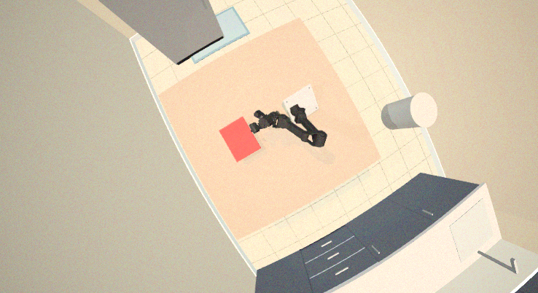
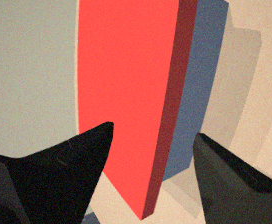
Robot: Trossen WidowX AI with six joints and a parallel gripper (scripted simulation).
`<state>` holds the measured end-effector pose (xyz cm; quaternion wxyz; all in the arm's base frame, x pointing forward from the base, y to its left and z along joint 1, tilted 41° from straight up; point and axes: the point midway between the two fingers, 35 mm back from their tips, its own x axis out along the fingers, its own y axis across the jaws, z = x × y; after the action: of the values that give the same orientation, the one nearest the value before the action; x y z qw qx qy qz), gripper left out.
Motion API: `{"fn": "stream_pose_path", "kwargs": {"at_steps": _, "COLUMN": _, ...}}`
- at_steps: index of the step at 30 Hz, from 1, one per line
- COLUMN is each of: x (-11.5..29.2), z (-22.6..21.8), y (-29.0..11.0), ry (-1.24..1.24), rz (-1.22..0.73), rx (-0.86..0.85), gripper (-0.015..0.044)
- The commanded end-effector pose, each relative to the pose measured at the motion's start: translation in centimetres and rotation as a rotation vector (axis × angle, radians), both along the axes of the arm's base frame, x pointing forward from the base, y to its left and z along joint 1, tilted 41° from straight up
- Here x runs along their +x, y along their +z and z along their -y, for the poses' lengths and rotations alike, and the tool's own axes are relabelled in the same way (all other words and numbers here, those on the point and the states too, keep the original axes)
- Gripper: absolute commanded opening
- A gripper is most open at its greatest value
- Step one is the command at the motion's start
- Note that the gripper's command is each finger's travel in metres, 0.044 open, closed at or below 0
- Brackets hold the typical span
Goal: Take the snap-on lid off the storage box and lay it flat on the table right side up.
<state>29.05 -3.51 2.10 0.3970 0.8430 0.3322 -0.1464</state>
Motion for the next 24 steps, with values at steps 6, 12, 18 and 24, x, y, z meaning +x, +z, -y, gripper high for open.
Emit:
{"fn": "stream_pose_path", "kwargs": {"at_steps": 6, "x": 1.1, "z": -0.7, "y": -0.7, "ry": 0.002, "rz": -0.002, "rx": -0.001, "gripper": 0.0235}}
{"fn": "stream_pose_path", "kwargs": {"at_steps": 12, "x": 1.8, "z": -1.1, "y": -1.2, "ry": 0.001, "rz": 0.000, "rx": 0.000, "gripper": 0.0235}}
{"fn": "stream_pose_path", "kwargs": {"at_steps": 18, "x": 2.5, "z": -1.7, "y": -1.6, "ry": 0.000, "rz": 0.003, "rx": 0.002, "gripper": 0.0235}}
{"fn": "stream_pose_path", "kwargs": {"at_steps": 24, "x": 3.1, "z": -2.2, "y": -2.1, "ry": -0.002, "rz": 0.006, "rx": 0.006, "gripper": 0.0235}}
